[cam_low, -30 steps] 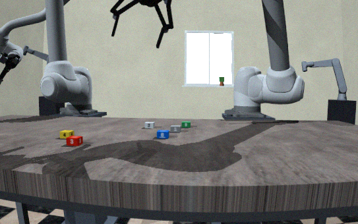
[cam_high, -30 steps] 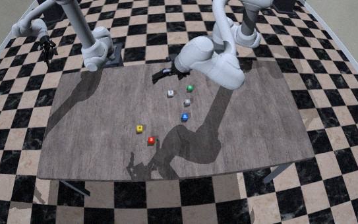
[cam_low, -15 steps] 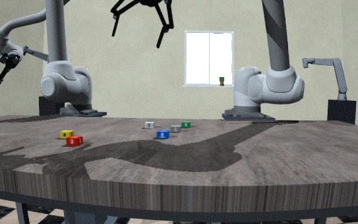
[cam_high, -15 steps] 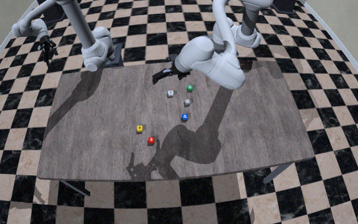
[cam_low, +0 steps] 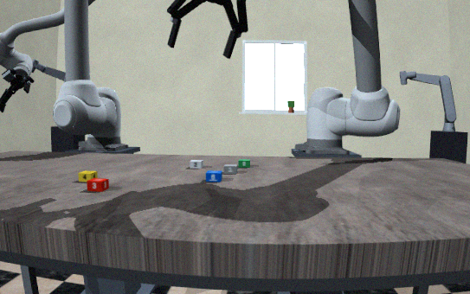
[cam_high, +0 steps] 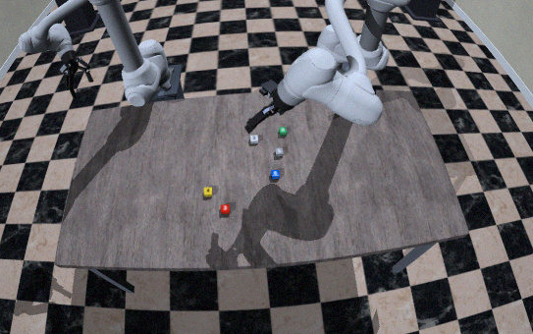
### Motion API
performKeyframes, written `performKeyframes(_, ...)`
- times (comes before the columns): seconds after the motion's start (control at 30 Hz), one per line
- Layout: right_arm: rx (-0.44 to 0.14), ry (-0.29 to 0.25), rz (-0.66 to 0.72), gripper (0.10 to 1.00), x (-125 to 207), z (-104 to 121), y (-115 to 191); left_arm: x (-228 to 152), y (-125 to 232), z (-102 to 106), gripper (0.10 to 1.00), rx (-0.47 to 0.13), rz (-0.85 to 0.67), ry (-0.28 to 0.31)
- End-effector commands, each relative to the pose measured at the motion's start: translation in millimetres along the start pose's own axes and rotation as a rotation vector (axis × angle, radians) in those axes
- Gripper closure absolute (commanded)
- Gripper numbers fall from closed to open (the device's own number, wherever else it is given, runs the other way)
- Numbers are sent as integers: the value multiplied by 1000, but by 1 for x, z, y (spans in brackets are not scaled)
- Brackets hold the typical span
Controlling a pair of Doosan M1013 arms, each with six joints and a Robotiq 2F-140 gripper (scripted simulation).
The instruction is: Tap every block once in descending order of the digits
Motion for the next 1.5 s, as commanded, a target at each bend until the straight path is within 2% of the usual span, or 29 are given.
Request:
performKeyframes(0.0,-22,18,-46,98,-1,-2,4,9,5,-6,98,-17,-75,-1)
performKeyframes(0.2,-98,62,-188,98,-4,-6,16,39,20,-22,98,-63,-303,-7)
performKeyframes(0.4,-156,91,-289,98,-7,-10,25,59,28,-32,98,-93,-447,-14)
performKeyframes(0.47,-156,91,-289,98,-7,-10,25,59,28,-32,98,-93,-447,-14)
performKeyframes(0.77,-289,136,-505,98,-11,-22,43,106,46,-53,98,-158,-794,-45)
performKeyframes(0.97,-355,150,-605,98,-12,-28,52,127,53,-62,98,-186,-937,-64)
performKeyframes(1.03,-355,150,-605,98,-12,-28,52,127,53,-62,98,-186,-937,-64)
performKeyframes(1.2,-435,160,-721,98,-14,-36,61,153,61,-72,98,-218,-1128,-93)
performKeyframes(1.47,-522,163,-842,98,-16,-46,70,180,68,-82,98,-250,-1311,-128)
Point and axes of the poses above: on each arm, the point where the finger pads meet when closed, its own z axis out along the fingers, its own x axis across the jaws, y = z × x, the point moved 9 cm from there along -z, back along the fingers, and after that the axes turned 9 degrees about z, right-handed, at the moved point
